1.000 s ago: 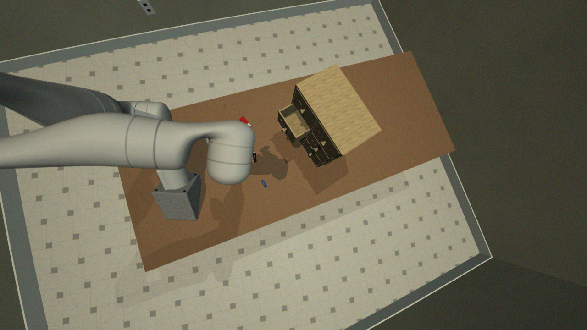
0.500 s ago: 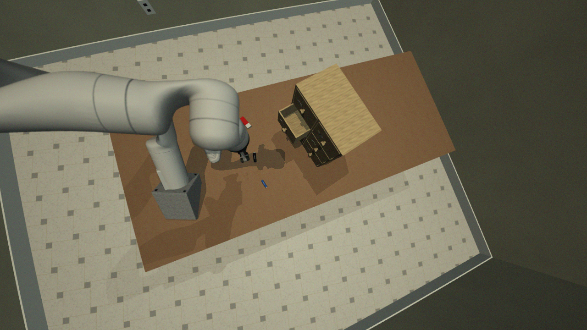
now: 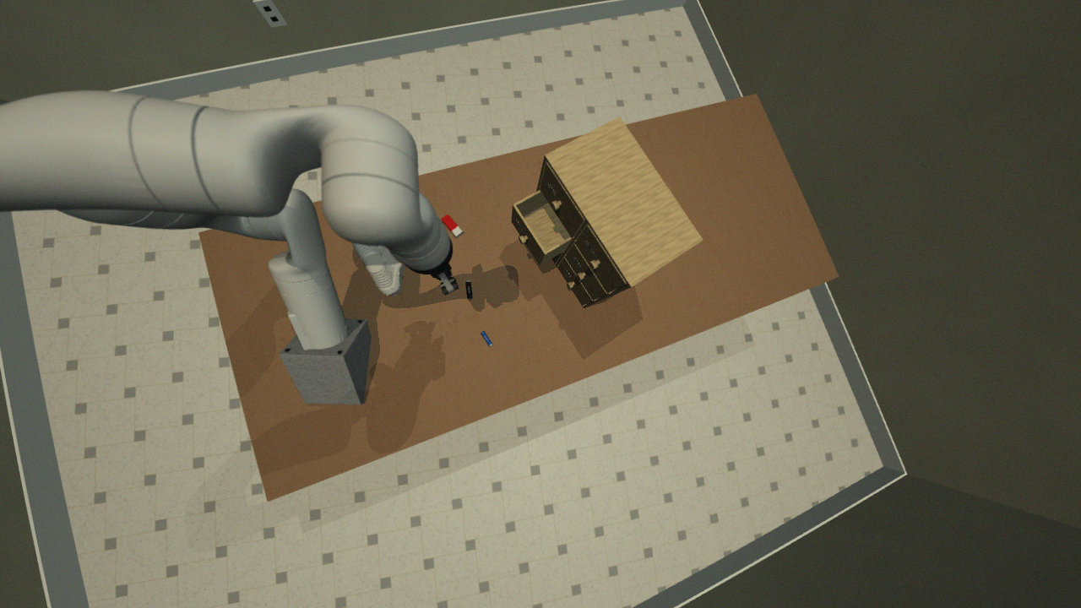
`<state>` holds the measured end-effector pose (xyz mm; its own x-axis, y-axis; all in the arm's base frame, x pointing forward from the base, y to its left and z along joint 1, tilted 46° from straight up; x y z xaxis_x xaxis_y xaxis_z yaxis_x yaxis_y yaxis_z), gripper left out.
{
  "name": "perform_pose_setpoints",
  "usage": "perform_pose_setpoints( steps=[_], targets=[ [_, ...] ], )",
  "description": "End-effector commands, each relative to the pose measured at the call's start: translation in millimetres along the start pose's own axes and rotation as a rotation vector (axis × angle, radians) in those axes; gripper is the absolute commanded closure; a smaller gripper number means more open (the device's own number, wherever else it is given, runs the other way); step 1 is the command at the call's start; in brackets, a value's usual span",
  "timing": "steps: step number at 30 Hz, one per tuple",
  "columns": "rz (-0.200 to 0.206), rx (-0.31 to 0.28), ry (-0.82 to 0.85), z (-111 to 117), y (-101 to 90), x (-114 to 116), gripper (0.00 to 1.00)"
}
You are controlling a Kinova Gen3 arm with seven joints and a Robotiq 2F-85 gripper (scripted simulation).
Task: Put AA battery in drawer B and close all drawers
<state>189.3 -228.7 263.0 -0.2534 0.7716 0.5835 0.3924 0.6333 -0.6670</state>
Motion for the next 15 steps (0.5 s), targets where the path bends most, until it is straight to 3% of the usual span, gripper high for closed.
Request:
perform_pose_setpoints(
  steps=[1,15],
  targets=[
    [0.014,0.0,-0.008,1.6,-2.0,0.7,0.67],
    [0.037,0.003,-0.04,2.5,-3.2,2.0,0.67]
  ],
)
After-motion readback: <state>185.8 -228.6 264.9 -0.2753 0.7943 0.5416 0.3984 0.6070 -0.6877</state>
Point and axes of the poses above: the point where the finger pads meet when closed, its own y axis out along the fingers, its own x axis across the jaws, z = x × y, the point moved 5 cm from there along -y, back along the fingers, and after that the axes turned 7 degrees about -y, right-handed, at the moved point
